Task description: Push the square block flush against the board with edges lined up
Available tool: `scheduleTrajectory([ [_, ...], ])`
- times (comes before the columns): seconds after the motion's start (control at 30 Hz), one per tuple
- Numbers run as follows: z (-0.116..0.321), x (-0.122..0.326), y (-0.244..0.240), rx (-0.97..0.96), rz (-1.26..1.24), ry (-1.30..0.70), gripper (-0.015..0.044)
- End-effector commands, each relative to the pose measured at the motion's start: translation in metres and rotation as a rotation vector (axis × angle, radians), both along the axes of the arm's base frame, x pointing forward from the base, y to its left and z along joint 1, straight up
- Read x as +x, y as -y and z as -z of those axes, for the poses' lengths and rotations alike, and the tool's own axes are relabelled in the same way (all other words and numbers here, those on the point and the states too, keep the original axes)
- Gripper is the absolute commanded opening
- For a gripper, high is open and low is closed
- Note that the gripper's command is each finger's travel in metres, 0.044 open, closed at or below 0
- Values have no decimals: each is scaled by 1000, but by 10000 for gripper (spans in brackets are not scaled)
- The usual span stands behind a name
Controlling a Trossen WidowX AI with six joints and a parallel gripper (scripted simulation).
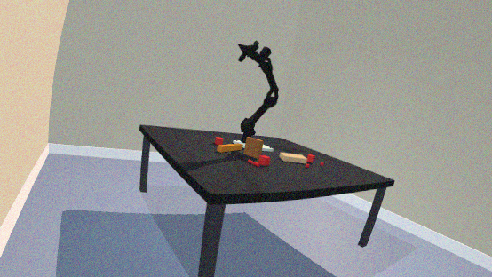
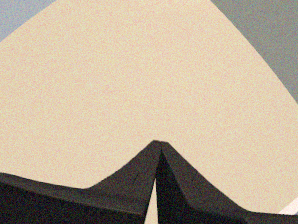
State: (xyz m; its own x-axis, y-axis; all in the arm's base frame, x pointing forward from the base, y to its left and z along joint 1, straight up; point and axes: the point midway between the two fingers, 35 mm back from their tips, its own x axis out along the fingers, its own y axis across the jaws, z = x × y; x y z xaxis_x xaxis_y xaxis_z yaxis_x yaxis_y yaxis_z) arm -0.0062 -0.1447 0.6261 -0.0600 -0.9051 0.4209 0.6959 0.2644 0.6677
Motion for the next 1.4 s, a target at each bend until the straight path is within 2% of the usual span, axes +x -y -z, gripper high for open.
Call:
scheduleTrajectory([
  [0.0,22,29,36,111,-95,-46,0],
  [0.33,76,97,92,344,-269,-175,0],
  [0.67,142,168,120,579,-438,-324,0],
  [1.0,215,234,120,806,-598,-483,0],
  [1.37,298,292,95,1062,-748,-672,0],
])
